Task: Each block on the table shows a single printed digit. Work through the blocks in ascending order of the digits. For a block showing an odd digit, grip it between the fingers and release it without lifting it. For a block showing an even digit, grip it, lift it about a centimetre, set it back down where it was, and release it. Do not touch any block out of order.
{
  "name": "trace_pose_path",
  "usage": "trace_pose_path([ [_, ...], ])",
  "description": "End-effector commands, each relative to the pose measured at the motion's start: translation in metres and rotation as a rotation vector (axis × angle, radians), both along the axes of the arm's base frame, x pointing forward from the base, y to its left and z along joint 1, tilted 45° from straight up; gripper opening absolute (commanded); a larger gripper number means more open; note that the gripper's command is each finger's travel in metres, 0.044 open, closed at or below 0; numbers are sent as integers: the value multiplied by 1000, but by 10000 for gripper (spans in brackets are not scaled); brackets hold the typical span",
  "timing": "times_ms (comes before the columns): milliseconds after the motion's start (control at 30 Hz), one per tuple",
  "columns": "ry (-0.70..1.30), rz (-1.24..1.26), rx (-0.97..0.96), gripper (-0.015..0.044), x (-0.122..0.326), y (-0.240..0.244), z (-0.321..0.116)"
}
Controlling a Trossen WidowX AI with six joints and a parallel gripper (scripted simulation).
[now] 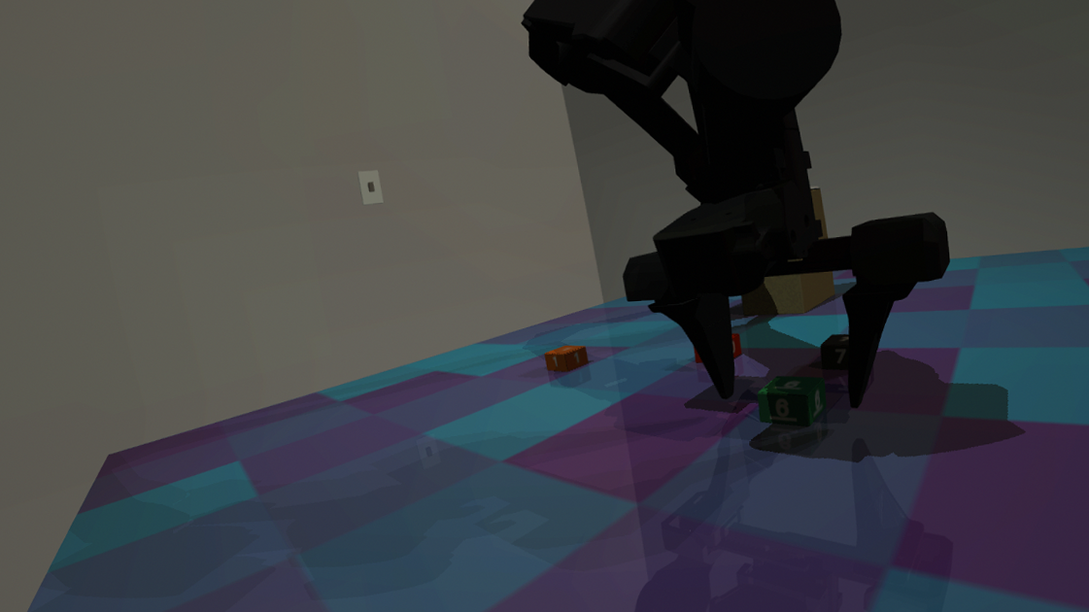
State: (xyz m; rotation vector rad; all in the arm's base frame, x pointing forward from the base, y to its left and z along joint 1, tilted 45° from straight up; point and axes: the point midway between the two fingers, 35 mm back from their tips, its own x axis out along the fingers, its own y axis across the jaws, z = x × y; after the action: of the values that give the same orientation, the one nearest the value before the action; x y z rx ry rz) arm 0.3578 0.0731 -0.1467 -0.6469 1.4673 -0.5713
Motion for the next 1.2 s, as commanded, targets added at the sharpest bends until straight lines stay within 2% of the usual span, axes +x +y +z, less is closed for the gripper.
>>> trace_pose_path([
  [0, -6, 4, 2, 400, 0, 22, 21],
  [167, -6, 4, 2, 400, 0, 24, 23],
  [233, -6, 5, 3, 348, 0, 32, 30],
  [400, -5, 4, 6, 216, -3, 80, 79],
  [533, -5, 4, 6, 120, -4, 82, 81],
  [933, -5, 5, 6, 120, -6, 82, 80],
  [1167, 0, 6, 12, 120, -79, 91, 73],
])
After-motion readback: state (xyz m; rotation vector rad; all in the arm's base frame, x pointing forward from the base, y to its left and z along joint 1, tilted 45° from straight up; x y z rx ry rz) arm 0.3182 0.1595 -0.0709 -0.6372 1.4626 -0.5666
